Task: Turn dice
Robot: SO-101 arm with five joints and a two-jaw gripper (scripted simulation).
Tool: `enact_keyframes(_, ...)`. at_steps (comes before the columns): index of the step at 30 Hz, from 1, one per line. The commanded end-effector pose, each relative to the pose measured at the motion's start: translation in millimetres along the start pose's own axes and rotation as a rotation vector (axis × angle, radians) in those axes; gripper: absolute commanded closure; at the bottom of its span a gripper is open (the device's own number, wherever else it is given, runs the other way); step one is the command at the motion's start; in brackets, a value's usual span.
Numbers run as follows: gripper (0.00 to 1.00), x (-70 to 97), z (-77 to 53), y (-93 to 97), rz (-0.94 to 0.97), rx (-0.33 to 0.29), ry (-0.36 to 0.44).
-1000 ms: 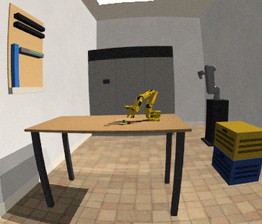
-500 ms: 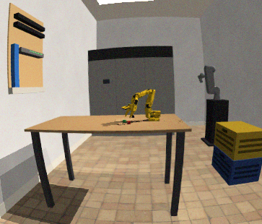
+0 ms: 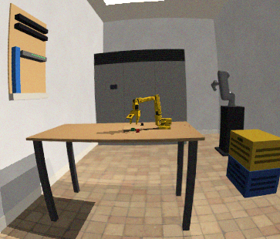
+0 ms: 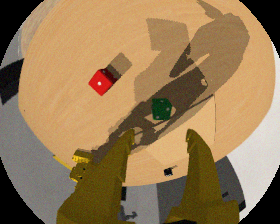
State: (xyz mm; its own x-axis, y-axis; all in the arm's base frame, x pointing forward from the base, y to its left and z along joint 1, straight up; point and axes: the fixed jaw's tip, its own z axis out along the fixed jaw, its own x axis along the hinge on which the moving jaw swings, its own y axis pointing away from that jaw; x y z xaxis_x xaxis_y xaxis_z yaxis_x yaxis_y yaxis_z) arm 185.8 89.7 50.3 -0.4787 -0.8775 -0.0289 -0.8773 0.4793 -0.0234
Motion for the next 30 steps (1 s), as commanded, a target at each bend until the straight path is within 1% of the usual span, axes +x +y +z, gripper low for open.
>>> enact_keyframes(1, 0.72, -4.3, -10.0, -7.2, -0.017, -0.003, 0.003)
enact_keyframes(20, 0.72, -4.3, -10.0, -7.2, -0.017, -0.003, 0.003)
enact_keyframes(21, 0.72, -3.6, -11.2, -12.5, -0.019, 0.0, 0.0)
enact_keyframes(30, 0.72, -3.6, -11.2, -12.5, -0.019, 0.0, 0.0)
